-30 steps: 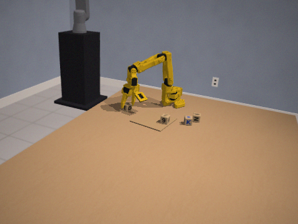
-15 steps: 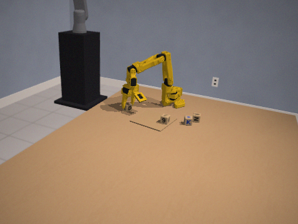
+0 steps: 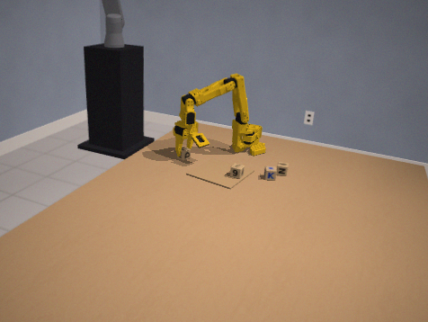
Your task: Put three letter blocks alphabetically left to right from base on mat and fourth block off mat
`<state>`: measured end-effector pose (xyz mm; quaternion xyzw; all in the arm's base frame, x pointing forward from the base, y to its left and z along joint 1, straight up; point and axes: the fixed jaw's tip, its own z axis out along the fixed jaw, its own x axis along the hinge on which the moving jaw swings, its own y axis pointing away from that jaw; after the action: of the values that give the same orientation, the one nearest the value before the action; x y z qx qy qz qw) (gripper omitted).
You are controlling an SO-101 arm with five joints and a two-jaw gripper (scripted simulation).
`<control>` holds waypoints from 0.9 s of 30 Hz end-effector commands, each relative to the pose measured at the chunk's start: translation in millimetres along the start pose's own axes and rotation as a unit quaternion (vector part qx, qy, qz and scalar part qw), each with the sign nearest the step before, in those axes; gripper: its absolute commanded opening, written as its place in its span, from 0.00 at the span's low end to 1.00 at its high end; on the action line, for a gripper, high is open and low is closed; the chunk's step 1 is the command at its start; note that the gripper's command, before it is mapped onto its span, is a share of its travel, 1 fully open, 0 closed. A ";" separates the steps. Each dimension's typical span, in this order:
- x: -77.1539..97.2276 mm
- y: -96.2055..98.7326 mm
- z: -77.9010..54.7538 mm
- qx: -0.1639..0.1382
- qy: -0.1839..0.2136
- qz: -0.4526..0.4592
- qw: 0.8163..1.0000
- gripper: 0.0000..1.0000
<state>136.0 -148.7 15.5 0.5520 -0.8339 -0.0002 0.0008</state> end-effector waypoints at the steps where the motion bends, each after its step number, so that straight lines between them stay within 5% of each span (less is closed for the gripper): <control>1: 3.1 -10.8 -11.3 0.031 0.012 0.000 0.999 0.16; 13: 3.1 -11.1 -11.3 0.031 0.012 0.000 0.999 0.15; 27: 3.1 -11.1 -11.3 0.031 0.012 0.000 0.999 0.00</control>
<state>137.2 -149.3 15.5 0.5519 -0.8339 -0.0009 0.0009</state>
